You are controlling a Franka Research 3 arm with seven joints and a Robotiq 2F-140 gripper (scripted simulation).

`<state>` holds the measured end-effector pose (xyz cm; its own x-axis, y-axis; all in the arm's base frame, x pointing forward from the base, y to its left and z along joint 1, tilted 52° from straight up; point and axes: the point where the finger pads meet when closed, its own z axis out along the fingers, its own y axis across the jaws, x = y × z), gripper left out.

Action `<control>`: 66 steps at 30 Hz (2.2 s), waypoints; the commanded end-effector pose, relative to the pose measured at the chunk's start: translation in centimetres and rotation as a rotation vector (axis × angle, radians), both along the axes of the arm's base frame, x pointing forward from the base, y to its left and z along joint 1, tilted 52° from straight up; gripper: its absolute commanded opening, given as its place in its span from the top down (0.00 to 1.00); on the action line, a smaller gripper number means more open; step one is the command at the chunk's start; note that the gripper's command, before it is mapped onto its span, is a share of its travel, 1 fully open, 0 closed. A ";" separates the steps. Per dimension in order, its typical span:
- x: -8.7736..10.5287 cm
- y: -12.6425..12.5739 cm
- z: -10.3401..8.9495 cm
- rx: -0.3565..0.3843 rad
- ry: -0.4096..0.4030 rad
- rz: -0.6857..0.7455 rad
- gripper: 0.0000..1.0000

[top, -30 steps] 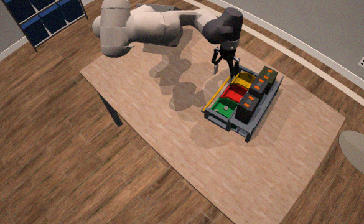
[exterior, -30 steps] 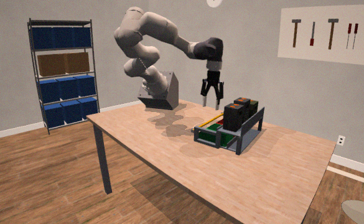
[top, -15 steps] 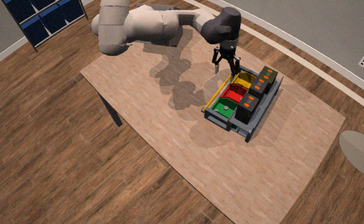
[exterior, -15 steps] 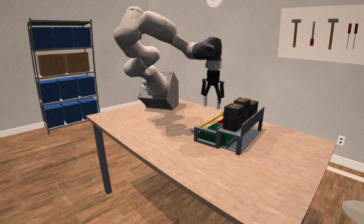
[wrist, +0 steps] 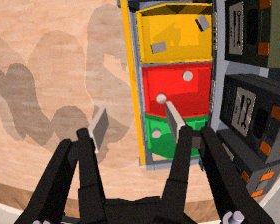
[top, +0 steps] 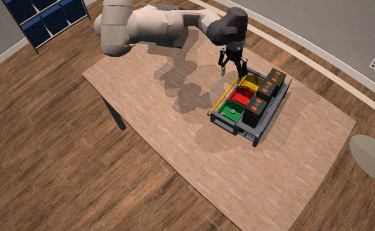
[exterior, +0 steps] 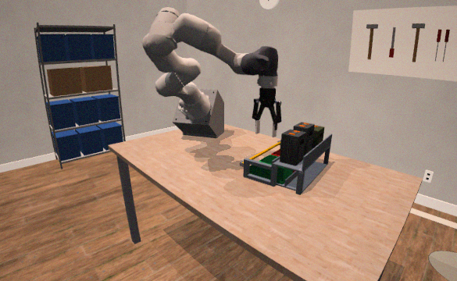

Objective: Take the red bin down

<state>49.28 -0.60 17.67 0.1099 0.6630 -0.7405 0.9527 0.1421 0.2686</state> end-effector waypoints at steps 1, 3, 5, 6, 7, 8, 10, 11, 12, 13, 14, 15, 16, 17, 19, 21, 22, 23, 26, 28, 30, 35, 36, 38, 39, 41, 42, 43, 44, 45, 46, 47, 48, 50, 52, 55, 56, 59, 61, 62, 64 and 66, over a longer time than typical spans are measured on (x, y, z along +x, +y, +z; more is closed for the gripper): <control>-0.1 -0.1 0.0 0.001 0.005 0.002 0.43; -0.2 -0.2 -0.1 0.002 0.008 0.004 0.43; -0.2 -0.2 -0.1 0.002 0.008 0.004 0.43; -0.2 -0.2 -0.1 0.002 0.008 0.004 0.43; -0.2 -0.2 -0.1 0.002 0.008 0.004 0.43; -0.2 -0.2 -0.1 0.002 0.008 0.004 0.43; -0.2 -0.2 -0.1 0.002 0.008 0.004 0.43; -0.2 -0.2 -0.1 0.002 0.008 0.004 0.43; -0.2 -0.2 -0.1 0.002 0.008 0.004 0.43; -0.2 -0.2 -0.1 0.002 0.008 0.004 0.43; -0.2 -0.2 -0.1 0.002 0.008 0.004 0.43; -0.2 -0.2 -0.1 0.002 0.008 0.004 0.43; -0.2 -0.1 0.0 0.000 0.003 0.002 0.43; -0.2 -0.2 0.0 0.001 0.005 0.003 0.43; -0.3 -0.2 0.0 0.002 0.007 0.004 0.43; -0.4 -0.2 0.0 0.002 0.008 0.004 0.43; -0.4 -0.2 0.0 0.002 0.008 0.004 0.43; -0.4 -0.2 0.0 0.002 0.008 0.004 0.43; -0.4 -0.2 0.0 0.002 0.008 0.004 0.43; -0.4 -0.2 0.0 0.002 0.008 0.004 0.43; -0.4 -0.2 0.0 0.002 0.008 0.004 0.43; -0.4 -0.2 0.1 -0.043 0.119 0.099 0.43; -0.4 -0.3 0.1 -0.057 0.157 0.131 0.43; -0.4 -0.3 0.1 -0.071 0.196 0.163 0.43; -0.4 -0.3 0.1 -0.071 0.196 0.163 0.43; -0.4 -0.3 0.1 -0.071 0.196 0.163 0.43; -0.4 -0.3 0.1 -0.071 0.196 0.163 0.43; -0.4 -0.3 0.1 -0.071 0.196 0.163 0.43; -0.4 -0.3 0.1 -0.071 0.196 0.163 0.43; -0.4 -0.3 0.1 -0.071 0.196 0.163 0.43; -0.4 -0.3 0.1 -0.071 0.196 0.163 0.43; -0.4 -0.3 0.1 -0.071 0.196 0.163 0.43; -0.4 -0.3 0.1 -0.071 0.196 0.163 0.43; -0.4 -0.3 0.2 -0.065 0.164 0.138 0.43; -0.4 -0.3 0.1 -0.074 0.196 0.164 0.43; -0.4 -0.3 0.1 -0.083 0.228 0.189 0.43; -0.4 -0.3 0.1 -0.083 0.228 0.189 0.43; -0.4 -0.3 0.1 -0.083 0.228 0.189 0.43; -0.4 -0.3 0.1 -0.083 0.228 0.189 0.43; -0.4 -0.3 0.1 -0.083 0.228 0.189 0.43; -0.4 -0.3 0.1 -0.083 0.228 0.189 0.43; -0.4 -0.3 0.1 -0.083 0.228 0.189 0.43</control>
